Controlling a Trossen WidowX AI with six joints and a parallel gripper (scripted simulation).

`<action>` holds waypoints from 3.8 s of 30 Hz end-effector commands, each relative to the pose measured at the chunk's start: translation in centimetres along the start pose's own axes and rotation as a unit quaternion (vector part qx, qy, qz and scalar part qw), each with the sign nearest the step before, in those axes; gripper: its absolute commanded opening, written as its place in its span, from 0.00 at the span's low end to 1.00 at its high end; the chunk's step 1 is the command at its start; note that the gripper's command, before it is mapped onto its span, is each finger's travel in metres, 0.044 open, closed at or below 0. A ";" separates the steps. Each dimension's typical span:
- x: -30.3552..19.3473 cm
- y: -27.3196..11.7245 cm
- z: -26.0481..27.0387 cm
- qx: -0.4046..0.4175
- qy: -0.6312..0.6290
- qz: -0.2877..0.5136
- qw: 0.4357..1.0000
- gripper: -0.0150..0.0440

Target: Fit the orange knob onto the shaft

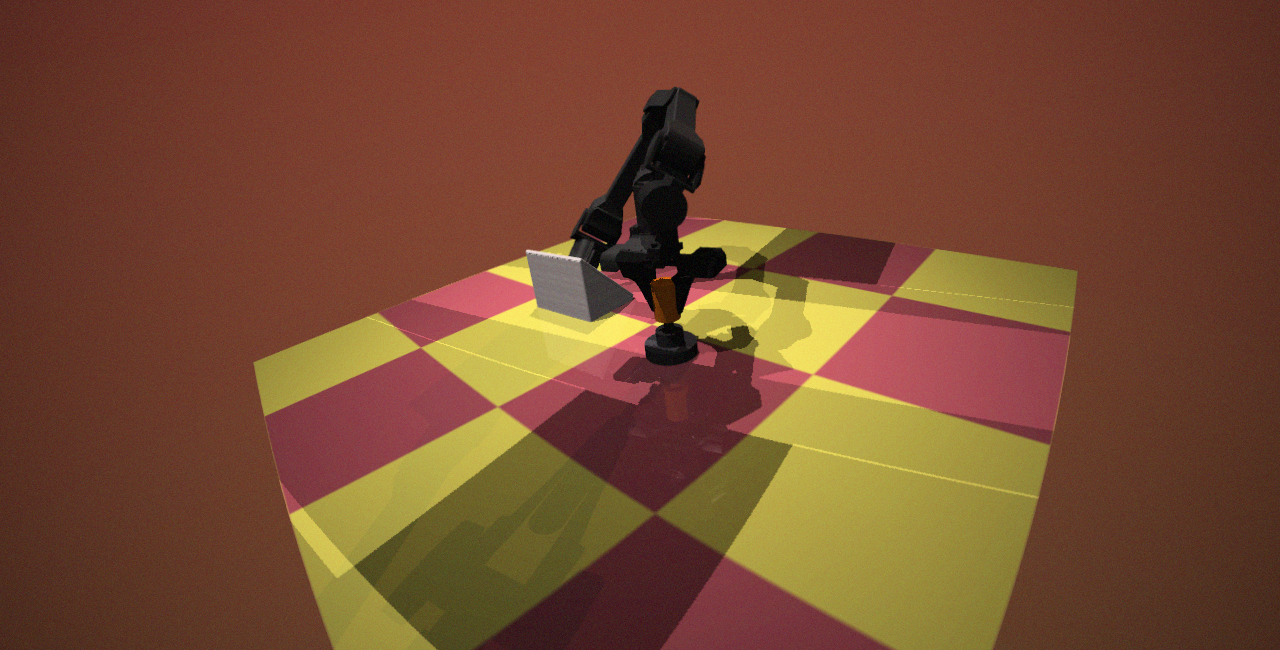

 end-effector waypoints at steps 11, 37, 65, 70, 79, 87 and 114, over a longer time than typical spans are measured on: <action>0.0 0.1 -0.1 0.001 0.033 -0.002 0.999 0.25; 0.2 -0.2 0.1 0.001 0.133 -0.002 0.991 0.25; 0.0 0.0 0.0 0.001 0.138 -0.002 0.990 0.25; 0.0 -0.2 0.1 0.001 0.150 -0.002 0.989 0.25; 0.2 -0.1 0.1 0.002 0.241 -0.002 0.971 0.25; 0.0 0.1 0.0 0.002 0.241 -0.002 0.971 0.25; 0.0 0.4 0.0 0.002 0.217 -0.002 0.976 0.25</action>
Point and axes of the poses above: the point midway between the two fingers, 35 mm back from their tips, its own y axis out along the fingers, its own z axis across the jaws, x = y × z, the point moved 6 cm from there along -y, back along the fingers, and after that the axes turned 15 degrees about -y, right-handed, at the moved point
